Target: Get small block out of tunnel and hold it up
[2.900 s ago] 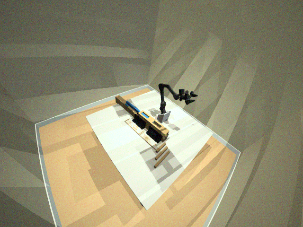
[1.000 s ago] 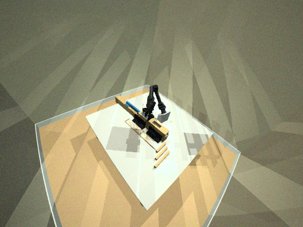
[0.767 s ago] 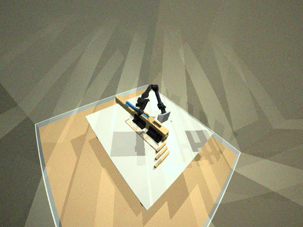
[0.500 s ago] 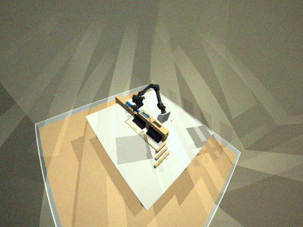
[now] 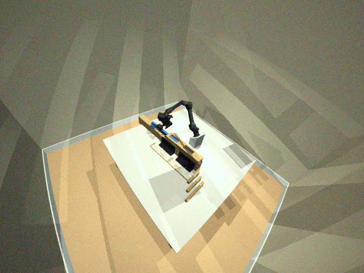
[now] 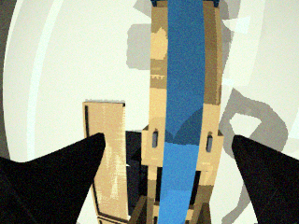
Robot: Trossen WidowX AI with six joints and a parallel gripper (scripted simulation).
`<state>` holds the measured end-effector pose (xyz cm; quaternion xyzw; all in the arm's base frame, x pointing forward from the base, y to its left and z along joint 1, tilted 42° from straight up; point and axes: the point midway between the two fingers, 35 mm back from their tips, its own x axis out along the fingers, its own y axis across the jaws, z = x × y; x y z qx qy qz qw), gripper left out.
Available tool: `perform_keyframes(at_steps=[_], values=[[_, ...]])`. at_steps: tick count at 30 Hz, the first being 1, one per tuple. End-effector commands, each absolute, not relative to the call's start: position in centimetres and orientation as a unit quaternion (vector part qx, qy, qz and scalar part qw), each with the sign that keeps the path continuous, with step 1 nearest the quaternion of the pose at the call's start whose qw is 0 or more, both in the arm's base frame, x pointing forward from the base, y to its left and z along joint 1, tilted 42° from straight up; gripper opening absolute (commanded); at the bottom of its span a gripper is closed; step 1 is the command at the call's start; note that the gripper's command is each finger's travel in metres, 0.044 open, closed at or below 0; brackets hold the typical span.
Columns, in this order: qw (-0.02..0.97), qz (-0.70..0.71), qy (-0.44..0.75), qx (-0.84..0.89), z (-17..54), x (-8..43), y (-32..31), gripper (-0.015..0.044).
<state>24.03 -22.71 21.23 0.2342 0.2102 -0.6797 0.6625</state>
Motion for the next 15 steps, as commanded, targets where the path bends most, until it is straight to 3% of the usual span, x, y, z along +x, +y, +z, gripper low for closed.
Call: perform_keyframes(at_steps=[1, 15], values=[[0.662, -0.681, 0.206, 0.234, 21.1, 23.8, -23.1, 0.044], [0.662, -0.682, 0.206, 0.233, 19.5, 23.5, -24.6, 0.044]])
